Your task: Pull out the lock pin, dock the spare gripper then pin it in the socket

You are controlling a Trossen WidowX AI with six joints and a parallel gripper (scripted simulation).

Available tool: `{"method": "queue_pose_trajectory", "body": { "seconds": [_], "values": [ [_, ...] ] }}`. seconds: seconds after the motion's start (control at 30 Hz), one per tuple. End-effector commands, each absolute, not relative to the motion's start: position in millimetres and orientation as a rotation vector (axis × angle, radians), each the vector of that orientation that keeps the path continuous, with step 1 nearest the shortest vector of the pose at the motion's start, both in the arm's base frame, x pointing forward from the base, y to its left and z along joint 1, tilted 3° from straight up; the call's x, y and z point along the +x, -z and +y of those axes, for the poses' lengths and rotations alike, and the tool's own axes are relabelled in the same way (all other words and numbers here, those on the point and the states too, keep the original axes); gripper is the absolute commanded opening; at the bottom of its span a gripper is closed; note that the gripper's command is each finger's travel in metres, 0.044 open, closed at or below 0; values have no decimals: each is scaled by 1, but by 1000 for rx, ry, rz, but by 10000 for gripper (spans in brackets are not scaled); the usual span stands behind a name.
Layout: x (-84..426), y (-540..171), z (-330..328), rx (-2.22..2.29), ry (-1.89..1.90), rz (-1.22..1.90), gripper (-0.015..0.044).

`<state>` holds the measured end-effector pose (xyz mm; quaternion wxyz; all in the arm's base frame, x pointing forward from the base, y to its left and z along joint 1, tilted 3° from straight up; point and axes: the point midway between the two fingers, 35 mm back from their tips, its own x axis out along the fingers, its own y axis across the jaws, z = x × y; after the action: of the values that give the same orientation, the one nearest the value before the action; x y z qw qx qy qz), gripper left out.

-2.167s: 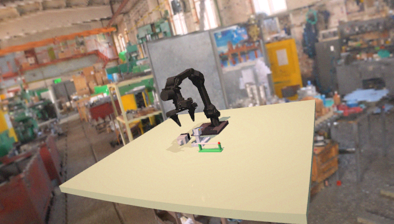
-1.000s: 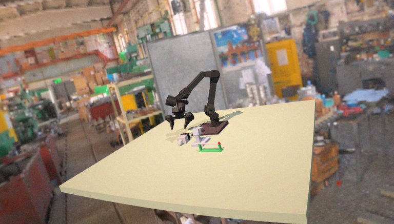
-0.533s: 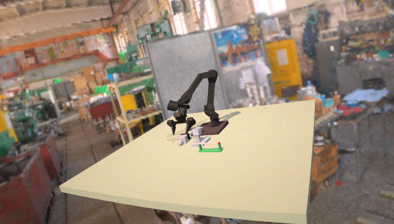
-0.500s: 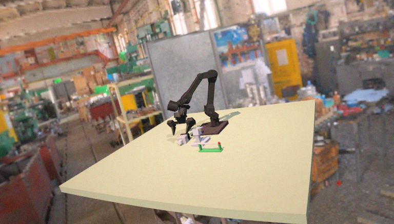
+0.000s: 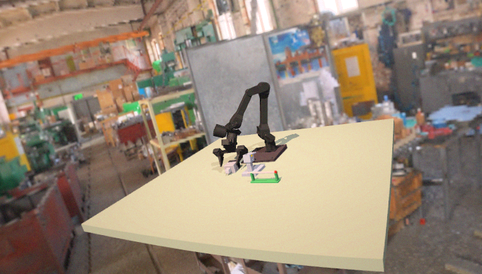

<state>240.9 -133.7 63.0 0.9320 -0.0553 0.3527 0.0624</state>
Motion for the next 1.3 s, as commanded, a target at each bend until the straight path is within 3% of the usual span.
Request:
{"method": "queue_pose_trajectory", "body": {
  "seconds": [0.0,0.6,0.83,1.07,1.27],
  "values": [
    [240,-55,-132,-106,-128,727,440],
    [239,-32,-130,-105,-128,727,440],
    [239,-32,-130,-105,-128,727,256],
    [239,-32,-130,-105,-128,727,210],
    [241,-41,-132,-105,-128,727,52]
  ]
}}
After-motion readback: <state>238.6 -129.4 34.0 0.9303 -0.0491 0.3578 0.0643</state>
